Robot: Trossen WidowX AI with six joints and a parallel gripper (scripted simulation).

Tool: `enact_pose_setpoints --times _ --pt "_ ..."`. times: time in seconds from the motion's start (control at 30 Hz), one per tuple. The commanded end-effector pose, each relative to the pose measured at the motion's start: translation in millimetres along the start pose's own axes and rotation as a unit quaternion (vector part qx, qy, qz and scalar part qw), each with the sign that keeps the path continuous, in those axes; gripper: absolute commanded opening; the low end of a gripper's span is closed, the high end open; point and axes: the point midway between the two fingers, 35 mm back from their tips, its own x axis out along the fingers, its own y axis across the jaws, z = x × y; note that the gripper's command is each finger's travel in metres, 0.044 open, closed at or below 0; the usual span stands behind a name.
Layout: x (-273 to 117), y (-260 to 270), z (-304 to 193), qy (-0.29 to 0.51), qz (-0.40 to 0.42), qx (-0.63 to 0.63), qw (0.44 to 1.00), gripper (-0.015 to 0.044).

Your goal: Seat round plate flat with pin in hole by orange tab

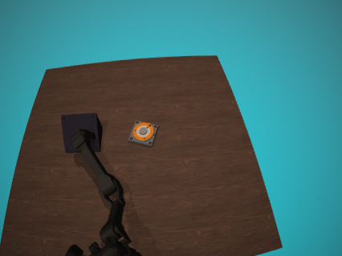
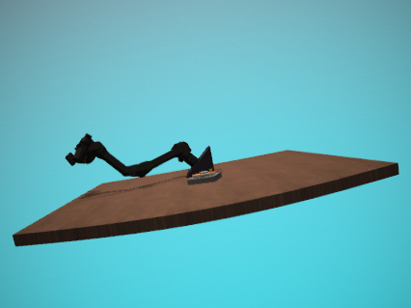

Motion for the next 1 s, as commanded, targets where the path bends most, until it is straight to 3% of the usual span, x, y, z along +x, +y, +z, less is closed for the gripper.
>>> enact_pose_setpoints --times 0.0,0.1,0.27,0.47,0.53,0.6,0.83,0.97 --pt "1 1 -2 0.005 0.000 0.009 1.000 0.0374" --pt "19 56 -51 0.079 0.025 0.152 0.985 0.0295" --pt "22 94 -75 0.117 0.041 0.210 0.970 0.0164" --pt "14 185 -122 0.211 0.074 0.316 0.922 0.0006" --pt "13 193 -125 0.219 0.078 0.328 0.916 0.0000" --pt "3 241 -141 0.272 0.098 0.392 0.873 0.0000" --pt "-26 320 -161 0.371 0.129 0.477 0.786 0.0000" --pt "-66 384 -172 0.457 0.146 0.527 0.701 0.0000"
